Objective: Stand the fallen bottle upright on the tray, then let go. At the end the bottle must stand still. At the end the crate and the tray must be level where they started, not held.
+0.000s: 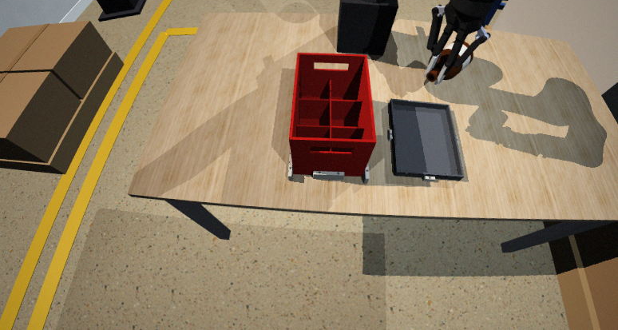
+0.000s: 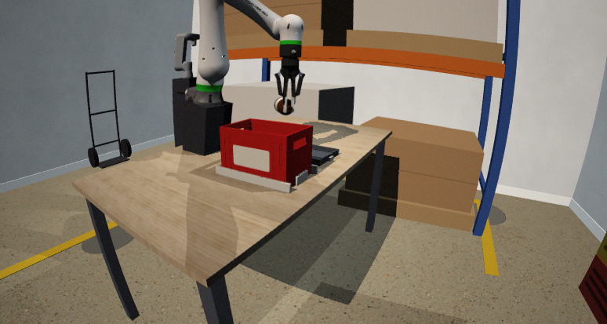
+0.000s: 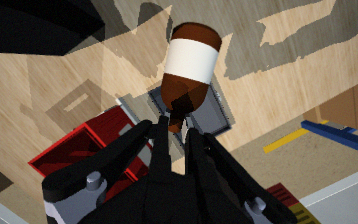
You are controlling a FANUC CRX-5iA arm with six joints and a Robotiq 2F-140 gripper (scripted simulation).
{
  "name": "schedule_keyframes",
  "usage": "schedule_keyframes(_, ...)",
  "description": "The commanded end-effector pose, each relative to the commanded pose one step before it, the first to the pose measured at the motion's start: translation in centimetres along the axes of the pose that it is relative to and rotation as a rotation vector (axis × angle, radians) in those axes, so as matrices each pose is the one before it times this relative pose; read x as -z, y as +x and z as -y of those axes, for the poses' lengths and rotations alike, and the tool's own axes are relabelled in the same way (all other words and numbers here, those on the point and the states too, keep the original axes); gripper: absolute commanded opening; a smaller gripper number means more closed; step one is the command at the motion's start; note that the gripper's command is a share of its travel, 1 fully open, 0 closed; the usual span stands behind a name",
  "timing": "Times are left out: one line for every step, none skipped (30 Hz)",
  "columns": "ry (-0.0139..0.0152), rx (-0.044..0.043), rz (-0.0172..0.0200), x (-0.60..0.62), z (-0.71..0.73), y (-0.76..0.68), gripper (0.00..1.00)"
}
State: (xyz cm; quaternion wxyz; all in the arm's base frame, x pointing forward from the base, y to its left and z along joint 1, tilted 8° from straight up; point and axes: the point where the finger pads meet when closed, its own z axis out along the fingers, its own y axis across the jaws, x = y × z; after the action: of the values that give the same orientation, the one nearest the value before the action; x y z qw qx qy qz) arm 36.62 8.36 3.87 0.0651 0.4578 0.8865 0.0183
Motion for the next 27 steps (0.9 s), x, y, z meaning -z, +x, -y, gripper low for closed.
schedule_keyframes(-0.00019,0.03675,-0.00196,0.015,-0.019,-0.006,0.00)
schedule_keyframes(0.00000,0.00426,0.00000,0.000,0.000,0.000,0.00)
schedule_keyframes(0.00000,0.00279,0.00000,0.000,0.000,0.000,0.00)
schedule_keyframes(0.00000,0.00154,0.00000,0.000,0.000,0.000,0.00)
schedule_keyframes(0.00000,0.00061,0.00000,0.000,0.000,0.000,0.00)
schedule_keyframes(0.00000,0.00000,0.00000,0.000,0.000,0.000,0.00)
schedule_keyframes(0.00000,0.00000,0.00000,0.000,0.000,0.000,0.00)
schedule_keyframes(0.00000,0.00009,0.00000,0.000,0.000,0.000,0.00)
schedule_keyframes(0.00000,0.00000,0.00000,0.000,0.000,0.000,0.00)
schedule_keyframes(0.00000,0.00000,0.00000,0.000,0.000,0.000,0.00)
schedule_keyframes(0.00000,0.00000,0.00000,0.000,0.000,0.000,0.00)
schedule_keyframes(0.00000,0.00000,0.00000,0.000,0.000,0.000,0.00)
schedule_keyframes(0.00000,0.00000,0.00000,0.000,0.000,0.000,0.00)
schedule_keyframes(0.00000,0.00000,0.00000,0.000,0.000,0.000,0.00)
schedule_keyframes(0.00000,0.00000,0.00000,0.000,0.000,0.000,0.00)
schedule_keyframes(0.00000,0.00000,0.00000,0.000,0.000,0.000,0.00)
schedule_keyframes(0.00000,0.00000,0.00000,0.000,0.000,0.000,0.00)
schedule_keyframes(0.00000,0.00000,0.00000,0.000,0.000,0.000,0.00)
schedule_keyframes(0.00000,0.00000,0.00000,0.000,0.000,0.000,0.00)
schedule_keyframes(0.00000,0.00000,0.00000,0.000,0.000,0.000,0.00)
schedule_keyframes(0.00000,0.00000,0.00000,0.000,0.000,0.000,0.00)
schedule_keyframes(0.00000,0.00000,0.00000,0.000,0.000,0.000,0.00)
schedule_keyframes(0.00000,0.00000,0.00000,0.000,0.000,0.000,0.00)
schedule_keyframes(0.00000,0.00000,0.00000,0.000,0.000,0.000,0.00)
schedule_keyframes(0.00000,0.00000,0.00000,0.000,0.000,0.000,0.00)
schedule_keyframes(0.00000,0.00000,0.00000,0.000,0.000,0.000,0.00)
schedule_keyframes(0.00000,0.00000,0.00000,0.000,0.000,0.000,0.00)
